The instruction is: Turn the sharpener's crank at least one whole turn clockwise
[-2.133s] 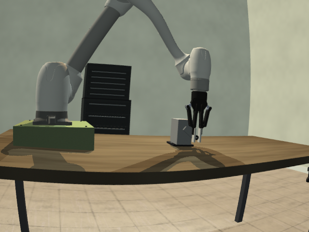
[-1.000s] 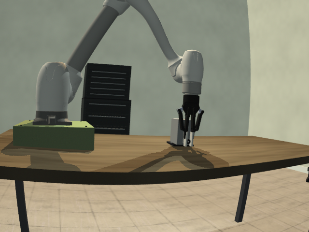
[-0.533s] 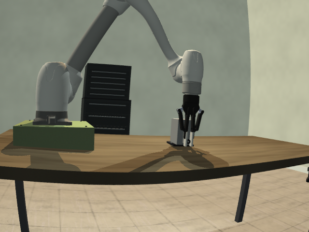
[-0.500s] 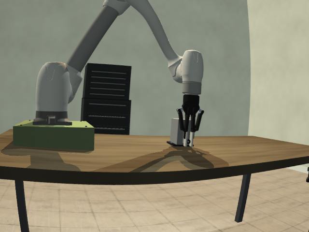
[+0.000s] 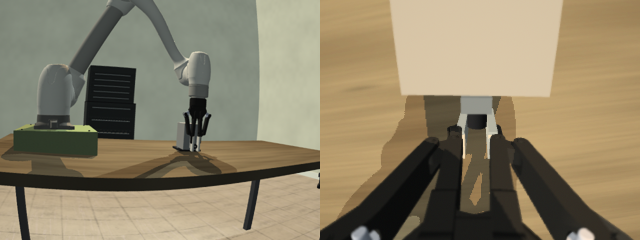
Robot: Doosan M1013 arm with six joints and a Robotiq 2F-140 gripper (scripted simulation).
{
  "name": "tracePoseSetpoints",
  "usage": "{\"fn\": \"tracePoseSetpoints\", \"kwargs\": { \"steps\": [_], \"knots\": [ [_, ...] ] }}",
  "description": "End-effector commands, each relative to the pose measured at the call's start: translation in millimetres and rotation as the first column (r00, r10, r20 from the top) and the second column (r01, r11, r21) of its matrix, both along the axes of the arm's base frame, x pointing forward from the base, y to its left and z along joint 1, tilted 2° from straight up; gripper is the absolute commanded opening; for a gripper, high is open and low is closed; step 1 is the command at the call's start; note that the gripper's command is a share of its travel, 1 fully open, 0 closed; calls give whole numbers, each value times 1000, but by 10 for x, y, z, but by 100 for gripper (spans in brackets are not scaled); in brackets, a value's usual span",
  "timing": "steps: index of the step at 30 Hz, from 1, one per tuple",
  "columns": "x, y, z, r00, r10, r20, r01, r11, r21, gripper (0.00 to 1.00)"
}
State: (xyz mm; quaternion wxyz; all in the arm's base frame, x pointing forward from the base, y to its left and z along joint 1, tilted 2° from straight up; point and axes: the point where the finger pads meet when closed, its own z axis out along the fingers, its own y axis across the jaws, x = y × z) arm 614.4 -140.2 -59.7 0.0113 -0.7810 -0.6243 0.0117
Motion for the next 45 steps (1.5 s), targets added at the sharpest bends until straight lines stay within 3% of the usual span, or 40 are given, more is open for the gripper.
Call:
{"fn": "tracePoseSetpoints", "kwargs": {
  "steps": [1, 28, 45],
  "knots": [
    [0, 1, 1, 1000, 0, 0, 0, 1000, 0, 0],
    [-126, 29, 22, 1000, 0, 0, 0, 1000, 0, 0],
    [-374, 86, 197, 1000, 0, 0, 0, 1000, 0, 0]
  ]
}}
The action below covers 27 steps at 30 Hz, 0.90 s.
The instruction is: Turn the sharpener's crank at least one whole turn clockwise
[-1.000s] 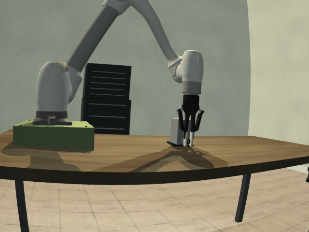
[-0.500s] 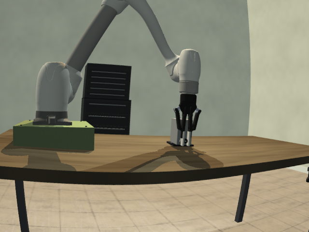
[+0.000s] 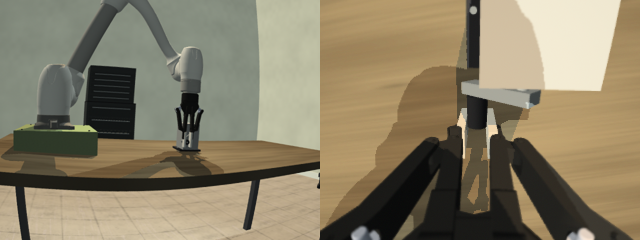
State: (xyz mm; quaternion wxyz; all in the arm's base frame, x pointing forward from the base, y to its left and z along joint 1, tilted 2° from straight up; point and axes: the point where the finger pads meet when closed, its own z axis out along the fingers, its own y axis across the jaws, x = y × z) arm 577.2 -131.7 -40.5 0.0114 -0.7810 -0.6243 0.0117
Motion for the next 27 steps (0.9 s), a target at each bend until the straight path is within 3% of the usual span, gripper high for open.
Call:
{"fn": "tracePoseSetpoints", "kwargs": {
  "steps": [1, 15, 27],
  "knots": [
    [-15, 4, 22, 1000, 0, 0, 0, 1000, 0, 0],
    [-104, 25, 260, 1000, 0, 0, 0, 1000, 0, 0],
    [-107, 26, 333, 1000, 0, 0, 0, 1000, 0, 0]
  ]
}}
